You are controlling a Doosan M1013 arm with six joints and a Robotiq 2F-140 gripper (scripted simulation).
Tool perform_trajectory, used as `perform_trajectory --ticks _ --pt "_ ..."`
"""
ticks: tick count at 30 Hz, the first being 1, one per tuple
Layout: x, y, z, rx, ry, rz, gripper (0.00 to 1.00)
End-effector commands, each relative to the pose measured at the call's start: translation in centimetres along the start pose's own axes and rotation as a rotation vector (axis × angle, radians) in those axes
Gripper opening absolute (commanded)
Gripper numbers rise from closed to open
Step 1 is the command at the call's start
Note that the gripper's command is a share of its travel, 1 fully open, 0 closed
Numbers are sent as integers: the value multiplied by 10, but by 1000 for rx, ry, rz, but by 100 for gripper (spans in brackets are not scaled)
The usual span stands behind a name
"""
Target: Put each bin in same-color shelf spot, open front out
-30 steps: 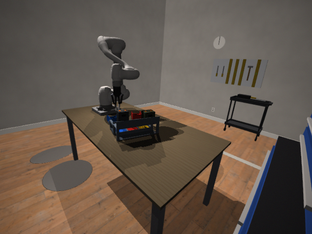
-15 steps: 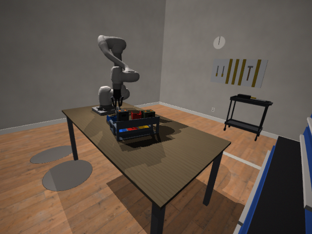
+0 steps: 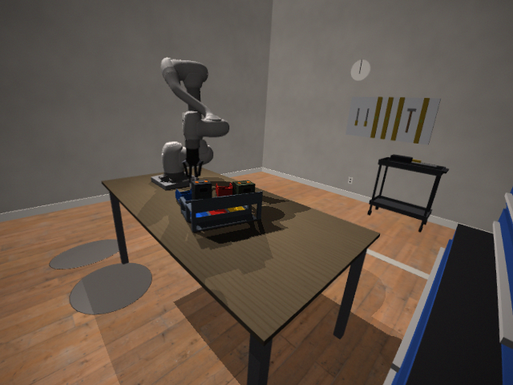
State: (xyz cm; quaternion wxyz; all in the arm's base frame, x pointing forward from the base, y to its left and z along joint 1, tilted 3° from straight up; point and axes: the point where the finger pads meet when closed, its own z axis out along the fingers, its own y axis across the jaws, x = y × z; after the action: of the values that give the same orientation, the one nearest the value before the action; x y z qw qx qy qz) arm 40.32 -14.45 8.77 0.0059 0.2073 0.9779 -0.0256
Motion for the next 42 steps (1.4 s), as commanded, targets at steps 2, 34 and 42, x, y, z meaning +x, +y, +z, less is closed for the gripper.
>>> perform_trajectory --ticks 2,34,42 --pt "0 0 1 0 0 0 24" --pt "0 0 5 0 0 0 24" --pt "0 0 13 0 0 0 24"
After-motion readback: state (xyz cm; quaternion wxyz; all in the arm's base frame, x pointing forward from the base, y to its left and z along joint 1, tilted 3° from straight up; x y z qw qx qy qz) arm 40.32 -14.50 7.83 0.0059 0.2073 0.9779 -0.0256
